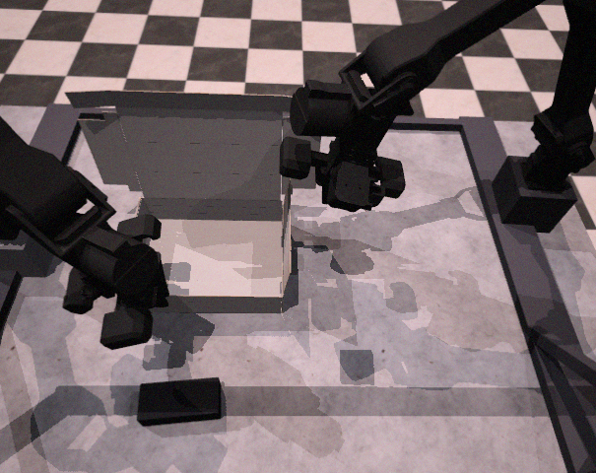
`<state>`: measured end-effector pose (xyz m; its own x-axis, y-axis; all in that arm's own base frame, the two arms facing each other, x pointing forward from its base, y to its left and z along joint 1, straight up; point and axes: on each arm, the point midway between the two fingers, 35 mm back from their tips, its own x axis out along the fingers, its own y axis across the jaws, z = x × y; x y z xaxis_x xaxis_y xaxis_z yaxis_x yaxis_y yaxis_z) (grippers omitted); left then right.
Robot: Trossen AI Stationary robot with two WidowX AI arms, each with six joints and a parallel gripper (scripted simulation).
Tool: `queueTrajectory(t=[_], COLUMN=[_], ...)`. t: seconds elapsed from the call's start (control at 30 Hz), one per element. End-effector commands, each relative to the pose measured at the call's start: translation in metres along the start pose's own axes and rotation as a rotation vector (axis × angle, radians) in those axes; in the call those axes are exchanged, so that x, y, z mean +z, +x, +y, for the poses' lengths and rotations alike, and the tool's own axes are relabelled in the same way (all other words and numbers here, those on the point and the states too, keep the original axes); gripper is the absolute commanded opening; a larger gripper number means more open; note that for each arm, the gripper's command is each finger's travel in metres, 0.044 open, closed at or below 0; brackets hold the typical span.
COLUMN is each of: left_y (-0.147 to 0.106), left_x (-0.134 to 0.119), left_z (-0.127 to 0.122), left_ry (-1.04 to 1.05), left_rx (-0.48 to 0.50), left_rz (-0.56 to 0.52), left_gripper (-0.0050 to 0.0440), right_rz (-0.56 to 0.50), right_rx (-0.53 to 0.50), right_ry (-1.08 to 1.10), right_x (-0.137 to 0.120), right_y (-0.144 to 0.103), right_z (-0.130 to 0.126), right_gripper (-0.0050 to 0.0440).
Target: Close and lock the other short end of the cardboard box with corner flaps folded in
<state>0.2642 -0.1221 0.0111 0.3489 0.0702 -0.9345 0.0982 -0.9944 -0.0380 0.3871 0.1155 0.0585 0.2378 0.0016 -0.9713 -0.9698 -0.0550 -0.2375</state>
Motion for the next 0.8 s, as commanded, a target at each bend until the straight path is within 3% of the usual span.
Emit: queueTrajectory(t=[0.0,0.77], left_y=[0.007,0.027], left_x=[0.001,0.000], left_z=[0.001,0.004], left_ry=[0.004,-0.004], left_rx=[0.007,0.029], left_rz=[0.001,0.034], left_gripper=[0.0062,0.0062], right_rz=[-0.012,-0.012], right_rx=[-0.024,-0.024], right_ry=[0.006,0.006], right_x=[0.001,0.001], right_y=[-0.009,-0.009], right_z=[-0.005,-0.005], right_gripper=[0.0000,0.0000])
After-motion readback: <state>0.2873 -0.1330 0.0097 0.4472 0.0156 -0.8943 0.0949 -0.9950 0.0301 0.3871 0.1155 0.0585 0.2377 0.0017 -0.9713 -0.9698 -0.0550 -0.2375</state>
